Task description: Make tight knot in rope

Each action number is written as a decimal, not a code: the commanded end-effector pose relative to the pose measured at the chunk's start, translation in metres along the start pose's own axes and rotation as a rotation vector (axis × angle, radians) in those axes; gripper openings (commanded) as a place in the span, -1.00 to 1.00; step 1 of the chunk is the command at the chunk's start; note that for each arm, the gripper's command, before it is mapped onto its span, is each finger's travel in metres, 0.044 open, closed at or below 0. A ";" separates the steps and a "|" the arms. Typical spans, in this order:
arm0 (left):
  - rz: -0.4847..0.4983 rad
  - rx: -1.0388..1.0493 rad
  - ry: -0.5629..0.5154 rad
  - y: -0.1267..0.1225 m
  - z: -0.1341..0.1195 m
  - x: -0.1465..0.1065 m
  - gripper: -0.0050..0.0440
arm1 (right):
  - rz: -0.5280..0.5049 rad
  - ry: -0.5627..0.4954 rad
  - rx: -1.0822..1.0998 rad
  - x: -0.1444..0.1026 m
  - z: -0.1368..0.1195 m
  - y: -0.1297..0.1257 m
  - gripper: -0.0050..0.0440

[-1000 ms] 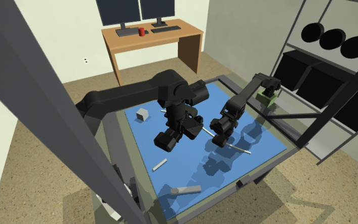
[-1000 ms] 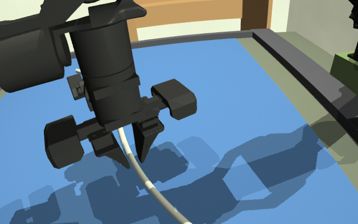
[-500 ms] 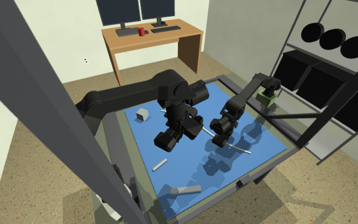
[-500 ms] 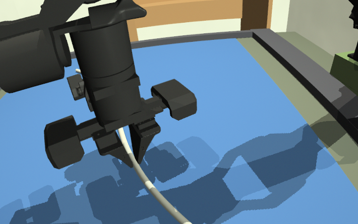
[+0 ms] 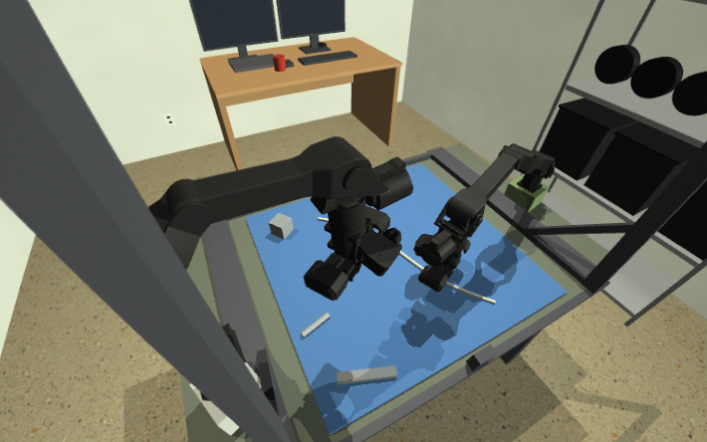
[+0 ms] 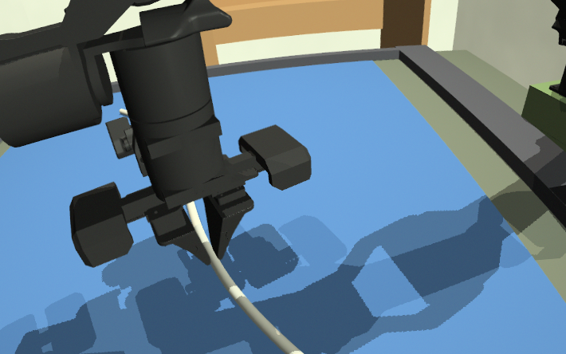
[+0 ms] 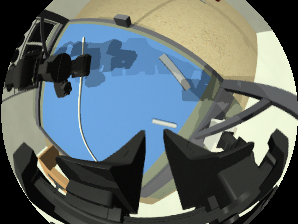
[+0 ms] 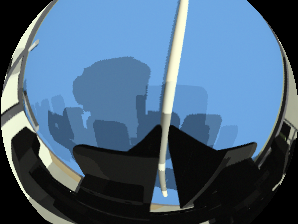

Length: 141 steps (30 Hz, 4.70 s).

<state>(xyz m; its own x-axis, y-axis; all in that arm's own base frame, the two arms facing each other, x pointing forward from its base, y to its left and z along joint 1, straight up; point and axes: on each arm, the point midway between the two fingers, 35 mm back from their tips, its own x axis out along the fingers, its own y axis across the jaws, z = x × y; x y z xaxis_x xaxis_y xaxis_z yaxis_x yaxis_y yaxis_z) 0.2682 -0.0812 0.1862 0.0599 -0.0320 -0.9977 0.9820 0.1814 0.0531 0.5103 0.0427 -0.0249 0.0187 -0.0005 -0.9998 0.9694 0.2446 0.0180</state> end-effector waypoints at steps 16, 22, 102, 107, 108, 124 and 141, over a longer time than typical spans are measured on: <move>0.014 0.003 -0.013 0.000 0.001 -0.006 -0.45 | 0.025 -0.004 0.008 -0.017 0.006 -0.010 -0.67; 0.014 0.003 -0.013 0.000 0.001 -0.006 -0.45 | 0.019 -0.002 0.011 -0.017 0.007 -0.018 -0.67; 0.014 0.003 -0.013 0.000 0.001 -0.006 -0.45 | 0.011 -0.006 0.010 -0.014 0.058 -0.121 -0.67; 0.014 0.003 -0.013 0.000 0.001 -0.006 -0.45 | 0.011 -0.006 0.010 -0.013 0.069 -0.130 -0.67; 0.014 0.003 -0.013 0.000 0.001 -0.006 -0.45 | 0.011 -0.007 0.010 -0.013 0.070 -0.131 -0.67; 0.014 0.003 -0.013 0.000 0.001 -0.006 -0.45 | 0.010 -0.008 0.010 -0.014 0.092 -0.136 -0.67; 0.014 0.003 -0.013 0.000 0.001 -0.006 -0.45 | 0.010 -0.010 0.010 -0.014 0.113 -0.140 -0.67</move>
<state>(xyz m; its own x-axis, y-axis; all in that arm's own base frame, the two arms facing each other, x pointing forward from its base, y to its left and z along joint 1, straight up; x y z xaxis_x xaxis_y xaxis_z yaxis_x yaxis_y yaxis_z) 0.2682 -0.0812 0.1862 0.0599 -0.0320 -0.9977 0.9820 0.1814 0.0531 0.3953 -0.0975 -0.0235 0.0011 -0.0018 -1.0000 0.9729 0.2312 0.0007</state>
